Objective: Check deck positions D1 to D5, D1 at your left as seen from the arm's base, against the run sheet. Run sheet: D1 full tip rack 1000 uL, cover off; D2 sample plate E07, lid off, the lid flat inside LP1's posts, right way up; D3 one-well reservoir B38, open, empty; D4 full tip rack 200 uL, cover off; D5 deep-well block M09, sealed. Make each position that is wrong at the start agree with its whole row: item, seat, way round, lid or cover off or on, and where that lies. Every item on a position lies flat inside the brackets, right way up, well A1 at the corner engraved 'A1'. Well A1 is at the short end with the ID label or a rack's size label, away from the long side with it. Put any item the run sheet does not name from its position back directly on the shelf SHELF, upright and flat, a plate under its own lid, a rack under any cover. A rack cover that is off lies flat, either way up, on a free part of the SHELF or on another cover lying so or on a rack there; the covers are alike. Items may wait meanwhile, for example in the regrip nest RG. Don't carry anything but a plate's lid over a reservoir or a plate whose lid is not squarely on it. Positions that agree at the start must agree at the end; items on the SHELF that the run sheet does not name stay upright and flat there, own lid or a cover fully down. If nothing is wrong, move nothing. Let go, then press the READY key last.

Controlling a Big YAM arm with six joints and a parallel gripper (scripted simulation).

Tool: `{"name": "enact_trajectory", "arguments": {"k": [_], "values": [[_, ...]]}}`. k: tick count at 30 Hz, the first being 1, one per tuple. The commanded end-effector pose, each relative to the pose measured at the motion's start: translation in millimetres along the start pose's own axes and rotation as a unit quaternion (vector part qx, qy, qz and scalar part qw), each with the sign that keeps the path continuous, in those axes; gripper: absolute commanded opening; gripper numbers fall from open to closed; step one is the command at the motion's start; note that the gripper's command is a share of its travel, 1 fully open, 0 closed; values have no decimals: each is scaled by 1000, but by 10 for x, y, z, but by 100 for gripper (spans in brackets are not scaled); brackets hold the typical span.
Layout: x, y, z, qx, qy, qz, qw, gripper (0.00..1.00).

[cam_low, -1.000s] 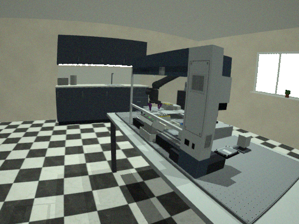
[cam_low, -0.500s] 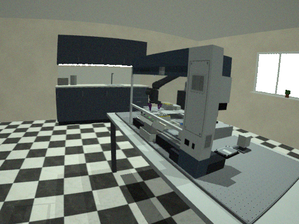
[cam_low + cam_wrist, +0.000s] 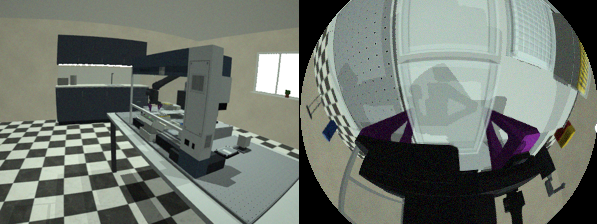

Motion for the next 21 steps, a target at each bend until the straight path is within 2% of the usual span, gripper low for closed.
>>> {"name": "enact_trajectory", "arguments": {"k": [1, 7, 14, 15, 21], "values": [[39, 112, 34, -2, 11, -11, 1000, 0], [-56, 66, -9, -1, 5, -4, 1000, 0], [-24, 72, -5, -1, 7, -6, 1000, 0], [144, 110, 84, -1, 18, -18, 1000, 0], [144, 111, 85, -1, 18, -18, 1000, 0]]}}
Point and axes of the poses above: the point where the finger pads meet when closed, its own x axis back along the fingers, its own z axis across the jaws, y = z × x, the point moved 5 cm from there along x, back along the fingers, and after that the axes turned 9 degrees about -x, right-handed, at the moved point
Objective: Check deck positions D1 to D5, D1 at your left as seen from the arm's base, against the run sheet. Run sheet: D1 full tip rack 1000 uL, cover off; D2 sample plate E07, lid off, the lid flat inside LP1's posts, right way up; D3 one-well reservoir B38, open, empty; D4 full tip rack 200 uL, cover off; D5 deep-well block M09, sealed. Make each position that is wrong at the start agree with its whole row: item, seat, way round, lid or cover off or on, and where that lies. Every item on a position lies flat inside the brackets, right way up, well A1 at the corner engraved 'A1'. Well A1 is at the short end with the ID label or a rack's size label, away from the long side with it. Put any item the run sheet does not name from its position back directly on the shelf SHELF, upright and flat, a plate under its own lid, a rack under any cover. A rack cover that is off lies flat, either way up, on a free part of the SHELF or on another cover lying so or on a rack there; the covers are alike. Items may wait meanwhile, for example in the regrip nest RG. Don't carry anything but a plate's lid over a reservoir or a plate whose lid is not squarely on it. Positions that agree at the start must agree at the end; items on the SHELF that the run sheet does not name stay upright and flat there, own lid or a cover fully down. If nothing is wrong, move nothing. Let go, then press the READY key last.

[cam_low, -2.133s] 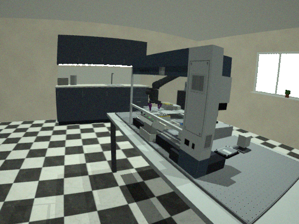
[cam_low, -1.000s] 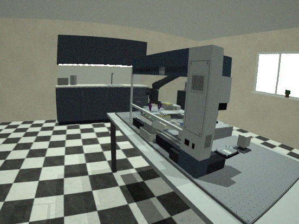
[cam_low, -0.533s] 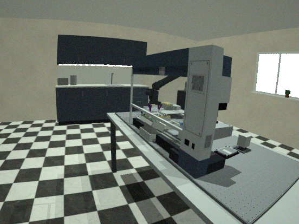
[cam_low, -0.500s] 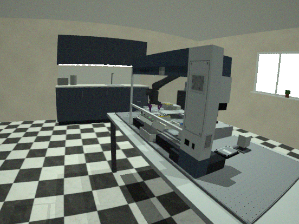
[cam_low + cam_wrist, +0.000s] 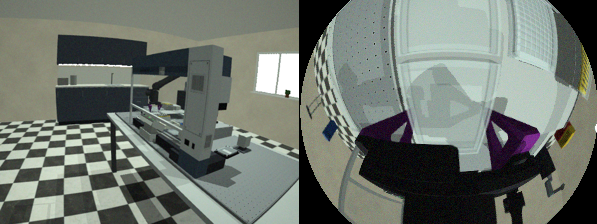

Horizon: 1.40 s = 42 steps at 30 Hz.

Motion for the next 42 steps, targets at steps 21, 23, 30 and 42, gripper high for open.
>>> {"name": "enact_trajectory", "arguments": {"k": [21, 23, 30, 42], "values": [[181, 111, 85, -1, 17, -18, 1000, 100], [181, 111, 85, -1, 17, -18, 1000, 100], [181, 111, 85, -1, 17, -18, 1000, 100], [181, 111, 85, -1, 17, -18, 1000, 100]]}}
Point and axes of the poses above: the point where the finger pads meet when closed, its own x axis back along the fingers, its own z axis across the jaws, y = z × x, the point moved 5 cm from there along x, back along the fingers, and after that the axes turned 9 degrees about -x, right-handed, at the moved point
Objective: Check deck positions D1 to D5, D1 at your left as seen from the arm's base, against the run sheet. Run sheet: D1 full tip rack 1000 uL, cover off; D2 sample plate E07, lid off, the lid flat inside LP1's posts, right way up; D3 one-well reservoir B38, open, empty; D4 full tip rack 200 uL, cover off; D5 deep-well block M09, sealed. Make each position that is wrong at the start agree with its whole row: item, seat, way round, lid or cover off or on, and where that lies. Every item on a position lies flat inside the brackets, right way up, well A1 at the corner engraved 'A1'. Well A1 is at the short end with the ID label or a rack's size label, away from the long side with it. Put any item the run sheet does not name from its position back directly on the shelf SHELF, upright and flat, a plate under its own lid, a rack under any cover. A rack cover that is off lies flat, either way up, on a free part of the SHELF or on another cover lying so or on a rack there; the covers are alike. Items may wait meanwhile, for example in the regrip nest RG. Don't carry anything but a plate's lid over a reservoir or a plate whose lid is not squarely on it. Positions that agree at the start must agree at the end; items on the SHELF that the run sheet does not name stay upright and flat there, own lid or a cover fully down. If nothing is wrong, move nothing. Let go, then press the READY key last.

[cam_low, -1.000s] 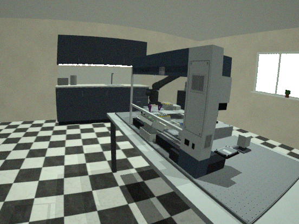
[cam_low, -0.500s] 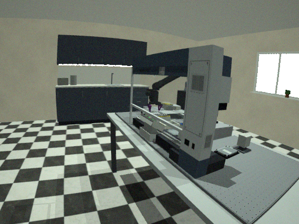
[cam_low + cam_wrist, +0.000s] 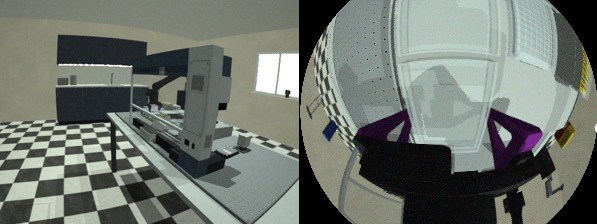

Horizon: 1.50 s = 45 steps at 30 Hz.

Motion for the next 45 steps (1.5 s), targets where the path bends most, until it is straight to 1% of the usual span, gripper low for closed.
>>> {"name": "enact_trajectory", "arguments": {"k": [1, 3, 4, 5, 6, 8, 11, 12, 13, 14, 15, 16, 19, 20, 21, 23, 24, 26, 28, 29, 32, 33, 34, 36, 37, 39, 41, 42, 43, 45], "values": [[181, 111, 84, -1, 17, -17, 1000, 100], [181, 111, 84, -1, 17, -17, 1000, 100], [226, 154, 59, -2, 18, -17, 1000, 100], [377, 187, 86, -3, 26, -26, 999, 100], [448, 207, 106, -3, 31, -30, 999, 100], [483, 201, 110, -3, 31, -30, 999, 100], [359, 176, 117, -2, 20, -19, 1000, 100], [407, 175, 120, -3, 22, -21, 1000, 100], [506, 178, 122, -3, 27, -26, 999, 100], [538, 143, 91, -3, 26, -26, 999, 100], [603, 175, 125, -3, 31, -30, 999, 100], [561, 169, 129, -3, 27, -27, 999, 100], [547, 163, 132, -3, 26, -25, 999, 100], [377, 122, 112, -2, 12, -12, 1000, 100], [437, 127, 118, -2, 15, -14, 1000, 100], [666, 153, 140, -3, 29, -28, 999, 100], [729, 152, 140, -3, 32, -31, 999, 100], [764, 145, 144, -3, 32, -31, 999, 100], [656, 131, 154, -2, 23, -22, 999, 100], [648, 126, 157, -1, 21, -20, 1000, 100], [866, 124, 156, -1, 32, -31, 999, 100], [868, 122, 157, -1, 31, -30, 999, 100], [825, 119, 159, -1, 27, -26, 999, 100], [825, 119, 159, -1, 27, -26, 999, 100], [673, 124, 152, -1, 16, -15, 1000, 100], [722, 110, 136, -1, 17, -16, 1000, 100], [928, 124, 148, -2, 29, -27, 999, 100], [990, 121, 147, -2, 31, -30, 999, 100], [1025, 119, 146, -2, 33, -31, 999, 100], [986, 114, 152, -1, 28, -27, 999, 100]]}}
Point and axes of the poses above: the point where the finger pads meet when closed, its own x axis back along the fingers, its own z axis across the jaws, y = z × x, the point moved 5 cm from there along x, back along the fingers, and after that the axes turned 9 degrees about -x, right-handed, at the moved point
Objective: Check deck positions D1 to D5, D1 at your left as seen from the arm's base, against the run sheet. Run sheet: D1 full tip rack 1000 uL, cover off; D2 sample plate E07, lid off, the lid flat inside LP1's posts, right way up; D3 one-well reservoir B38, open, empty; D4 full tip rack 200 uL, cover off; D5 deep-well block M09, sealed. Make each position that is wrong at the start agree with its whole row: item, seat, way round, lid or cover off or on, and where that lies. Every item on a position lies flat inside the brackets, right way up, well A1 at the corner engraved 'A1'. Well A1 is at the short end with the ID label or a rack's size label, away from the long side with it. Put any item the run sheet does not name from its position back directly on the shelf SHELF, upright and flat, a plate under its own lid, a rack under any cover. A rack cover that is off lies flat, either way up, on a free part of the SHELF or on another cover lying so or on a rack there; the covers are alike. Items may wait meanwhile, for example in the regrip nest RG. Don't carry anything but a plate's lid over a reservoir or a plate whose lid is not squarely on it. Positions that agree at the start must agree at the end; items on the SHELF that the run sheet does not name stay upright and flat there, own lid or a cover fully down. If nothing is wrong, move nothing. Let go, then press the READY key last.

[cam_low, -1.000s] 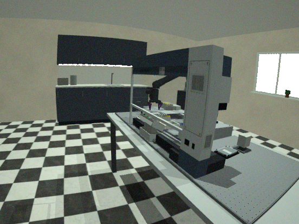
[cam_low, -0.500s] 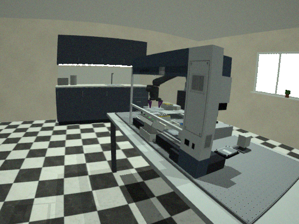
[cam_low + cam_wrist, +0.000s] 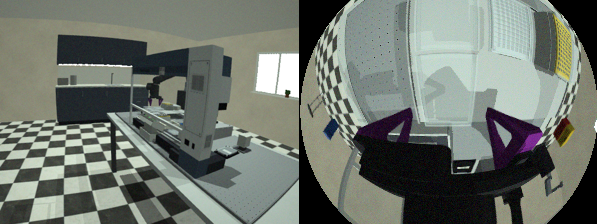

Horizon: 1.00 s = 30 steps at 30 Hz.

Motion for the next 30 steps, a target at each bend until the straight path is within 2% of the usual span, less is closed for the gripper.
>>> {"name": "enact_trajectory", "arguments": {"k": [1, 2, 5, 8, 9, 11, 14, 19, 22, 25, 26, 28, 30], "values": [[350, 109, 183, 0, 24, -23, 999, 100], [351, 109, 182, 0, 23, -22, 1000, 100], [531, 114, 165, -2, 31, -30, 999, 100], [533, 113, 165, -2, 30, -29, 999, 100], [341, 109, 182, 0, 17, -16, 1000, 100], [376, 103, 186, 1, 17, -16, 1000, 100], [634, 103, 165, -1, 30, -29, 999, 100], [636, 104, 167, -1, 25, -24, 999, 100], [768, 94, 162, -1, 30, -29, 999, 100], [769, 94, 163, -1, 29, -28, 999, 100], [599, 110, 170, -1, 17, -16, 1000, 100], [657, 108, 167, -1, 19, -18, 1000, 100], [819, 98, 157, -1, 27, -26, 999, 100]]}}
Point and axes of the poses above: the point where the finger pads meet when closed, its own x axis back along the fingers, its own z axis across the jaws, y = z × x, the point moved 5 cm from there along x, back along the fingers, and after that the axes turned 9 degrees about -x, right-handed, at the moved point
